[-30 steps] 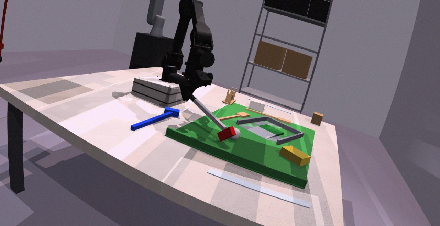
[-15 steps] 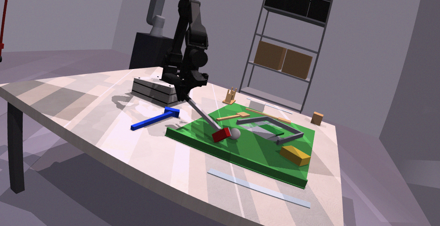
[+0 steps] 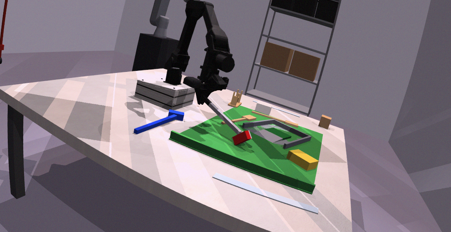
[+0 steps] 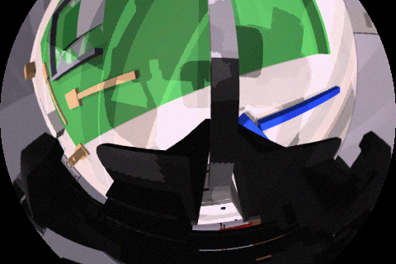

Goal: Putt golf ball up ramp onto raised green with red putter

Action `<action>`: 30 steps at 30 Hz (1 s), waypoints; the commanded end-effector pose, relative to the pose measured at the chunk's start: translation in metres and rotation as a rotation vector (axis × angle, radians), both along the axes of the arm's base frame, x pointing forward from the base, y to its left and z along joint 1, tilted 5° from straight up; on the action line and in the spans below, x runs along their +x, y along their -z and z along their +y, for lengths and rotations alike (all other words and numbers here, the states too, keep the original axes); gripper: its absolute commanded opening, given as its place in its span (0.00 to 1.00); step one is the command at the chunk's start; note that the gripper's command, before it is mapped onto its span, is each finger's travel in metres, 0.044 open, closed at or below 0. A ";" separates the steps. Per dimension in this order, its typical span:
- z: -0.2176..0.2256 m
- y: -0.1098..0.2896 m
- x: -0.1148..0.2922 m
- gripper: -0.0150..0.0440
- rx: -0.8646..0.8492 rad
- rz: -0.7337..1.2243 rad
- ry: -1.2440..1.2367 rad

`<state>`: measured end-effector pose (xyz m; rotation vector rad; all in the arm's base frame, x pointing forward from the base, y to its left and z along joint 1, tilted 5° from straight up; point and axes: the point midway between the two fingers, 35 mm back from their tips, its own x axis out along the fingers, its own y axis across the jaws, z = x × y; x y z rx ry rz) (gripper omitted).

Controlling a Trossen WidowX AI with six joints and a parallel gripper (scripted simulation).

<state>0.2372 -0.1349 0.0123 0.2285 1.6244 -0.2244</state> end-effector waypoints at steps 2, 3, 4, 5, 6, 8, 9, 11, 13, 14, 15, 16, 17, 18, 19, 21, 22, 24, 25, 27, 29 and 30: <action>0.057 -0.001 0.008 0.25 0.010 -0.008 -0.008; 0.059 -0.001 0.008 0.25 0.010 -0.008 -0.008; 0.059 -0.001 0.008 0.25 0.010 -0.008 -0.008; 0.059 -0.001 0.008 0.25 0.010 -0.008 -0.008; 0.059 -0.002 0.008 0.25 0.010 -0.008 -0.008; 0.058 -0.006 0.009 0.25 0.010 -0.008 -0.008; 0.058 -0.010 0.010 0.25 0.010 -0.008 -0.008; 0.058 -0.020 0.011 0.25 0.010 -0.008 -0.008; 0.057 -0.032 0.012 0.25 0.010 -0.008 -0.008; 0.057 -0.038 0.012 0.25 0.010 -0.008 -0.008; 0.057 -0.045 0.012 0.25 0.010 -0.008 -0.008; 0.057 -0.051 0.012 0.25 0.010 -0.008 -0.008; 0.057 -0.056 0.012 0.25 0.010 -0.008 -0.008; 0.057 -0.060 0.012 0.25 0.010 -0.008 -0.008; 0.057 -0.061 0.012 0.25 0.010 -0.008 -0.008; 0.056 -0.051 0.011 0.25 0.009 -0.001 -0.013; 0.056 -0.051 0.011 0.25 0.009 -0.001 -0.013; 0.056 -0.051 0.011 0.25 0.009 -0.001 -0.013; 0.056 -0.051 0.011 0.25 0.009 -0.001 -0.013; 0.056 -0.051 0.011 0.25 0.009 -0.001 -0.013; 0.056 -0.051 0.011 0.25 0.009 -0.001 -0.013; 0.056 -0.051 0.011 0.25 0.009 -0.001 -0.013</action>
